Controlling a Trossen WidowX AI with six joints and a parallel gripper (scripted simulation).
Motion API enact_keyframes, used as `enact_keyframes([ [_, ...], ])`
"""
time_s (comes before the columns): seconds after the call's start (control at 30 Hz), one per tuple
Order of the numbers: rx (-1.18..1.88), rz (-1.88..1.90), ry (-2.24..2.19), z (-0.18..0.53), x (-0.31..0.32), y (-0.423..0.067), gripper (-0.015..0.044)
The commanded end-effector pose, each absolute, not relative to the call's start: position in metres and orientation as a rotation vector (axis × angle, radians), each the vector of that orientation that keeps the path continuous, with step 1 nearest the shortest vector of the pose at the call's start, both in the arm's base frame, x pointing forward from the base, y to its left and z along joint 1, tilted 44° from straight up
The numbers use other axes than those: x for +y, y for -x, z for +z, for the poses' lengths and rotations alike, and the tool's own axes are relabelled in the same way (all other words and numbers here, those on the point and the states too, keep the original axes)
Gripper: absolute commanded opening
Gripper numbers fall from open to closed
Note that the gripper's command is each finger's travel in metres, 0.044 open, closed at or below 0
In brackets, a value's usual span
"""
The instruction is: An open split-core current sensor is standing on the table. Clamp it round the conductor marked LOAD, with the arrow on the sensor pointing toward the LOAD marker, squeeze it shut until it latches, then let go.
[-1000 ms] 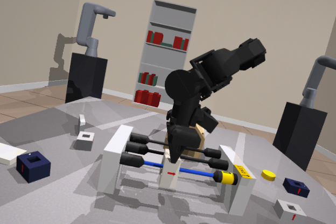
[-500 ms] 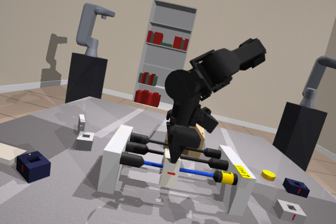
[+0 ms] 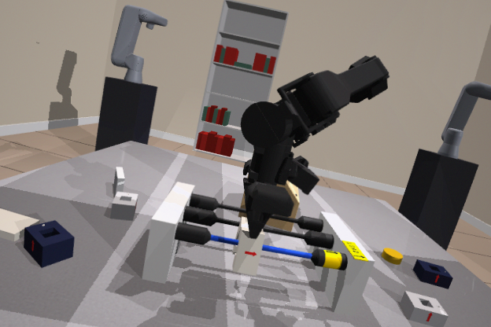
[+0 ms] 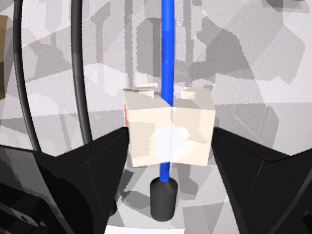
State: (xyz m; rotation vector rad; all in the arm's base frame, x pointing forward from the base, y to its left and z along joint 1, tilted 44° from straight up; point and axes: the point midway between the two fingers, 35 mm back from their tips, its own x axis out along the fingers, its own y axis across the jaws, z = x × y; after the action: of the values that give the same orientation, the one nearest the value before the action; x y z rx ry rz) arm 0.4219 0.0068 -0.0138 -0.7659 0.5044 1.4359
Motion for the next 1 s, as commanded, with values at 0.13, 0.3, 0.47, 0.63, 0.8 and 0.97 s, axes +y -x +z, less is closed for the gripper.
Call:
enact_keyframes([
  [0.13, 0.504, 1.437, 0.767, -0.013, 0.007, -0.422, 0.0315],
  [0.3, 0.504, 1.437, 0.767, -0.013, 0.007, -0.422, 0.0440],
  [0.47, 0.504, 1.437, 0.767, -0.013, 0.007, -0.422, 0.0440],
  [0.63, 0.508, 1.444, 0.760, -0.029, 0.021, -0.424, 0.0440],
  [0.8, 0.511, 1.452, 0.752, -0.045, 0.036, -0.425, 0.0440],
  [0.97, 0.511, 1.452, 0.752, -0.046, 0.037, -0.425, 0.0440],
])
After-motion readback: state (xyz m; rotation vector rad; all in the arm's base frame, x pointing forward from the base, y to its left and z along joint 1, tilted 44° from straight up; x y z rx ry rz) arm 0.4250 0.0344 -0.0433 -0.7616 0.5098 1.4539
